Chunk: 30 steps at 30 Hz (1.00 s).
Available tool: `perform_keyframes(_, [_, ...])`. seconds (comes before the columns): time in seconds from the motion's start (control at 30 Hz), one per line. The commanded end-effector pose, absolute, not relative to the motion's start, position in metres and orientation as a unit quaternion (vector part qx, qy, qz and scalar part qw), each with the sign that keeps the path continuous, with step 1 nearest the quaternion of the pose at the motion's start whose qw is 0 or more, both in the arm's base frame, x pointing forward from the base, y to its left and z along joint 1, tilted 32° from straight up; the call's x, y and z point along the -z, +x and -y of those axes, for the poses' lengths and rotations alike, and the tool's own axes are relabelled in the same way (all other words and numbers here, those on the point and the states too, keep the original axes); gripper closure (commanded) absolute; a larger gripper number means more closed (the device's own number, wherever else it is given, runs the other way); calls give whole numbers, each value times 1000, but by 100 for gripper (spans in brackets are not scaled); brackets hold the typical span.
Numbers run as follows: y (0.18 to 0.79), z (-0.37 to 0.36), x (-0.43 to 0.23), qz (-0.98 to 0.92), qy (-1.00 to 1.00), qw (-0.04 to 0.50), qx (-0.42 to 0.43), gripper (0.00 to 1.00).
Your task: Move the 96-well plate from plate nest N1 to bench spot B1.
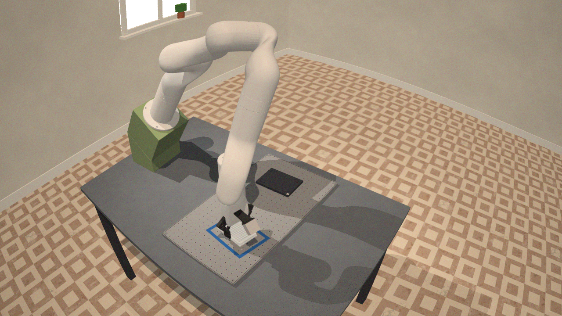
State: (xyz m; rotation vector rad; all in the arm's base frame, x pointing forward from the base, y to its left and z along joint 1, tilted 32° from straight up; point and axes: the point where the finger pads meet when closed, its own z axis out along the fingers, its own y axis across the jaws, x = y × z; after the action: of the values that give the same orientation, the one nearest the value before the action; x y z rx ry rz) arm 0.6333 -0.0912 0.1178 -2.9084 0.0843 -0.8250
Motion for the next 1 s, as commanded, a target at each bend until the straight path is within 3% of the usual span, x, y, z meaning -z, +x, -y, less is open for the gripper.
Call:
perform_keyframes(0.0, [634, 91, -118, -28, -960, 58, 273, 100])
perform_keyframes(0.97, [636, 91, -114, -28, -960, 58, 273, 100])
